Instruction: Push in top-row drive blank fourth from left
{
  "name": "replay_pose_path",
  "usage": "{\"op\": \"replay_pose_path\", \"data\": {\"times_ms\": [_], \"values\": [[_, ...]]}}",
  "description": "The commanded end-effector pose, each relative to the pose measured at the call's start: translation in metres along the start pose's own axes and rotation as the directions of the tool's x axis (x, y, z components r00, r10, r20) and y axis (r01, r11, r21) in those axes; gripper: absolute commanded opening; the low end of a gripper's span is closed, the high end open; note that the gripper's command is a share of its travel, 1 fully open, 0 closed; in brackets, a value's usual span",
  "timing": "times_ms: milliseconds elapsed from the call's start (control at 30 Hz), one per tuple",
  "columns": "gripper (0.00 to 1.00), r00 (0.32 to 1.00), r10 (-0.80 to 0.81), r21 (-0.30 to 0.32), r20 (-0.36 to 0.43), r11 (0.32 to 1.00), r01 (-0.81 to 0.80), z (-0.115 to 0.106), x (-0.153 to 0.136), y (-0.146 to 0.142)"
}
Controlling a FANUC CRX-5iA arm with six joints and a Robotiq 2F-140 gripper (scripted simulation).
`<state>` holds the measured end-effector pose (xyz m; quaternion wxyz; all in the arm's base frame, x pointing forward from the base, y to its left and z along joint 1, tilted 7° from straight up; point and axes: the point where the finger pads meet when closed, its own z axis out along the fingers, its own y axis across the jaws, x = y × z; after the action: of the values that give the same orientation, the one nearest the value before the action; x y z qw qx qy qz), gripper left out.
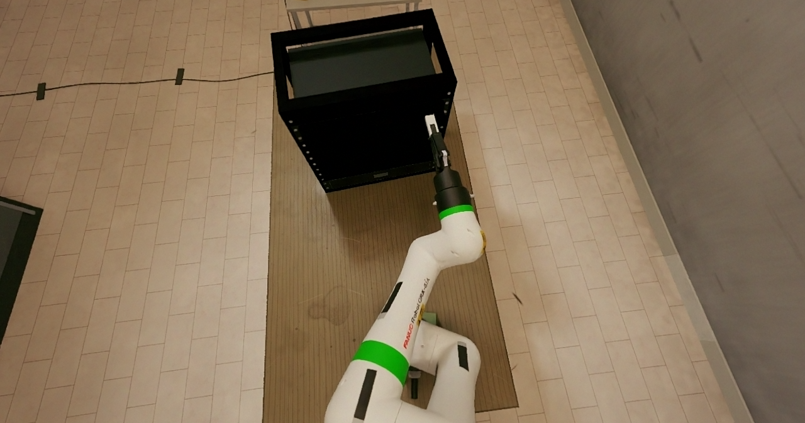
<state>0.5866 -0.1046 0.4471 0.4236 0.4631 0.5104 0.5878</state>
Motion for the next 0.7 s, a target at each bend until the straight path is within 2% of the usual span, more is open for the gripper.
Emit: {"op": "replay_pose_path", "data": {"times_ms": [0, 200, 667], "values": [[0.10, 1.000, 0.006, 0.013, -0.011, 1.000, -0.006, -0.025, 0.000, 0.002], [0.10, 1.000, 0.006, 0.013, -0.011, 1.000, -0.006, -0.051, -0.001, 0.002], [0.10, 1.000, 0.006, 0.013, -0.011, 1.000, -0.006, -0.055, -0.001, 0.002]]}}
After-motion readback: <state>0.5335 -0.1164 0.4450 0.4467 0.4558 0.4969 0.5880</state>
